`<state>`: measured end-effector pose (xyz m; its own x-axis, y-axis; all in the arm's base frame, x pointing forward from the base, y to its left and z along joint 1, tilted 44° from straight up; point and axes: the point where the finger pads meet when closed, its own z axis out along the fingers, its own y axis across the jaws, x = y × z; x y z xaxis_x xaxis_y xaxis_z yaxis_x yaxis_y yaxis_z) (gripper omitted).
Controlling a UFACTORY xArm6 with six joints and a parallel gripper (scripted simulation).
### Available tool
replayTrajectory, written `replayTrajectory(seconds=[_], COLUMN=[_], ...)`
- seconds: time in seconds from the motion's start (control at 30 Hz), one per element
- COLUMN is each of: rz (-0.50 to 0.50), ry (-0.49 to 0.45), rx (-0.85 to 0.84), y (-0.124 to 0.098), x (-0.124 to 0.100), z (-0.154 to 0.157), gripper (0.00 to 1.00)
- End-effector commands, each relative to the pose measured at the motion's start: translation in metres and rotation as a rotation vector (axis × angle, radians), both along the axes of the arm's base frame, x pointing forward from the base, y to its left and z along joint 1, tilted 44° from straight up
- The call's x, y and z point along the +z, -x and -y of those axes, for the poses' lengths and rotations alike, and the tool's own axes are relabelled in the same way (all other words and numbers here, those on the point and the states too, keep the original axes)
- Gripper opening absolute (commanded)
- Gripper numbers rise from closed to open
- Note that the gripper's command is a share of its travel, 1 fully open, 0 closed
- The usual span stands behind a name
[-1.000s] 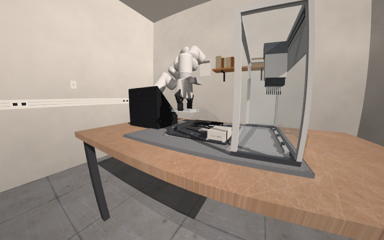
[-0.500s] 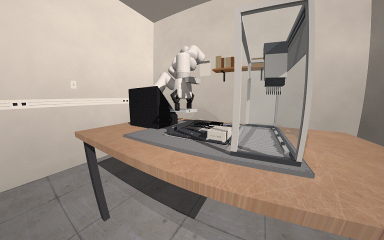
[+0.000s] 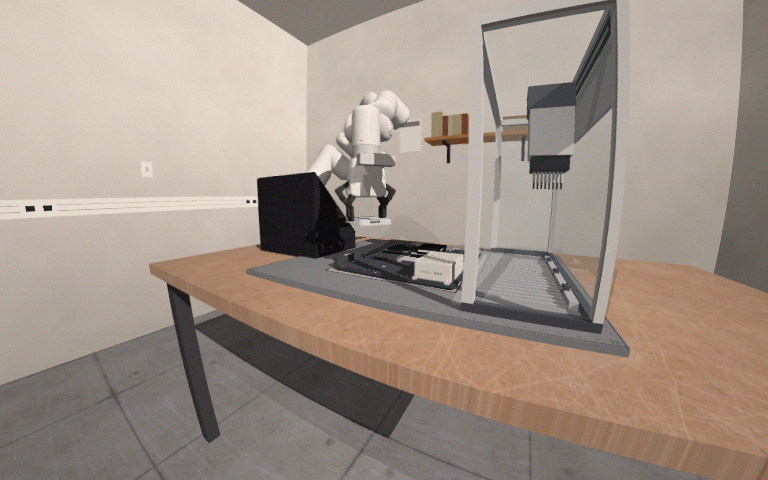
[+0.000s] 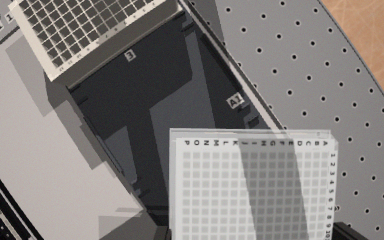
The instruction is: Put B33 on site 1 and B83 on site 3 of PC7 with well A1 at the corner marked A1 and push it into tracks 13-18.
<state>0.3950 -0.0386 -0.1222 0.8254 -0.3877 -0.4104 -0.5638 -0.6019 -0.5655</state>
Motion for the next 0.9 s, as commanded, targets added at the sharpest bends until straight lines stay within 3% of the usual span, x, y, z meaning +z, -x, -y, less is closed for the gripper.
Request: replayTrajectory(seconds=[0.0,0.87], rz=[-0.133,-0.644], ry=[0.01,0.032], rx=[-0.126,-0.652], y=[-0.0014,-0.0014], x=[0.0008,0.0008], z=[0.0013,0.0014], gripper=[0.0,0.0])
